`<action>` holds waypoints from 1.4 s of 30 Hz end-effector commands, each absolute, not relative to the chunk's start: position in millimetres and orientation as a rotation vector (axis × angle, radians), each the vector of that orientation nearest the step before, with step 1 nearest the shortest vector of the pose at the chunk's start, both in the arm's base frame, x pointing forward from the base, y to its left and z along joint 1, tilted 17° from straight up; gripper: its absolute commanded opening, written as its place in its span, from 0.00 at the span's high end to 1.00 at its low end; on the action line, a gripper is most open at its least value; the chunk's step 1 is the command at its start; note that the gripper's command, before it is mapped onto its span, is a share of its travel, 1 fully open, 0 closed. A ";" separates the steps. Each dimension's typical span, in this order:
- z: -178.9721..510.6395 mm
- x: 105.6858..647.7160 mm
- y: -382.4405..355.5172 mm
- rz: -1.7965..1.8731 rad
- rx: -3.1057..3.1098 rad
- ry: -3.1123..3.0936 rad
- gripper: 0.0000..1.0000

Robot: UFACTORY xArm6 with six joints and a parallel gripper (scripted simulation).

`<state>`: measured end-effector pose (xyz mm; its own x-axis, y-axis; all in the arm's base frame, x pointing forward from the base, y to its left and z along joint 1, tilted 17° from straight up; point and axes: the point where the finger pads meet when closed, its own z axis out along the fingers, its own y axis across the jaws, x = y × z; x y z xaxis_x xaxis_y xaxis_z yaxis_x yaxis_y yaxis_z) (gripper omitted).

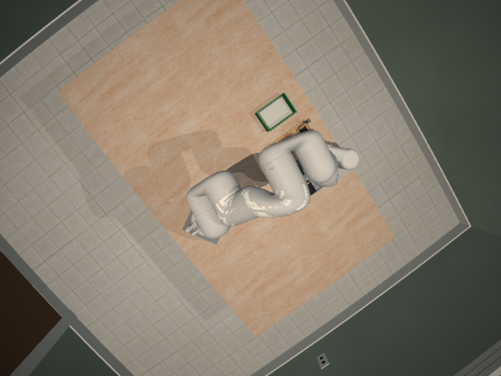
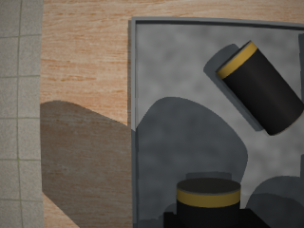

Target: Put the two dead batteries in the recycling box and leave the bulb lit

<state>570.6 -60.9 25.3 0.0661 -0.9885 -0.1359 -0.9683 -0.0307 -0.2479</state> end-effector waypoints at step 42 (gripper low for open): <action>-17.5 587.2 -54.7 -0.112 -2.071 1.970 0.72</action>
